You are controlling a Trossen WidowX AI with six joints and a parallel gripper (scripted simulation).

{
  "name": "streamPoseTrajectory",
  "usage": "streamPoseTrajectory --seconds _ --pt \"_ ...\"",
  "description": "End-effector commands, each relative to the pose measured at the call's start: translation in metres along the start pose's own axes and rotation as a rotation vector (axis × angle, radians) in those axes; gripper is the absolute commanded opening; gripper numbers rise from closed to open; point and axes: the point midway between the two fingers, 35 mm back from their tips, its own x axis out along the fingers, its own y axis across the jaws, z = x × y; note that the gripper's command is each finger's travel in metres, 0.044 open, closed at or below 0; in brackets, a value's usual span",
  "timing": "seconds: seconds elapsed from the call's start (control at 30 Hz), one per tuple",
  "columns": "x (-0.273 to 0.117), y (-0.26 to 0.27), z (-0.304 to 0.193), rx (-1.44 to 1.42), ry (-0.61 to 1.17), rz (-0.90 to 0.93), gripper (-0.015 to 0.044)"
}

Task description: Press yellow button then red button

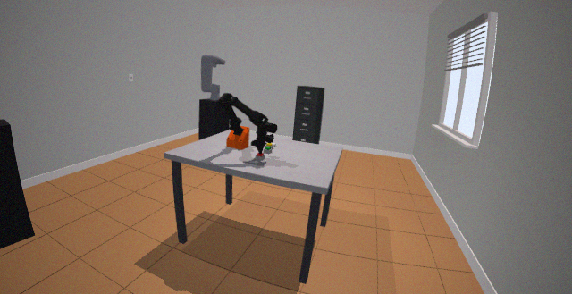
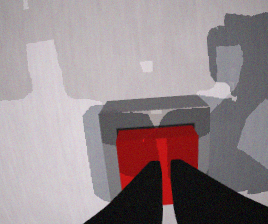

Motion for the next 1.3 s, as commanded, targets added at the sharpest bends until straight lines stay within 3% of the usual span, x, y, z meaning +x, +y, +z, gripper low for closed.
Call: streamPoseTrajectory --seconds 0.0,0.67,0.8,0.97,1.1,1.27 --pt "0.008 0.002 -0.002 -0.011 0.006 0.003 0.0020" --pt "0.008 0.002 -0.002 -0.011 0.006 0.003 0.0020" --pt "-0.023 0.002 -0.001 -0.010 0.006 0.004 0.0020" --pt "-0.026 0.002 -0.002 -0.011 0.006 0.004 0.0020" --pt "-0.032 0.023 0.012 -0.025 -0.011 0.025 0.0125" --pt "-0.055 0.099 0.045 -0.075 -0.048 0.081 0.0256"
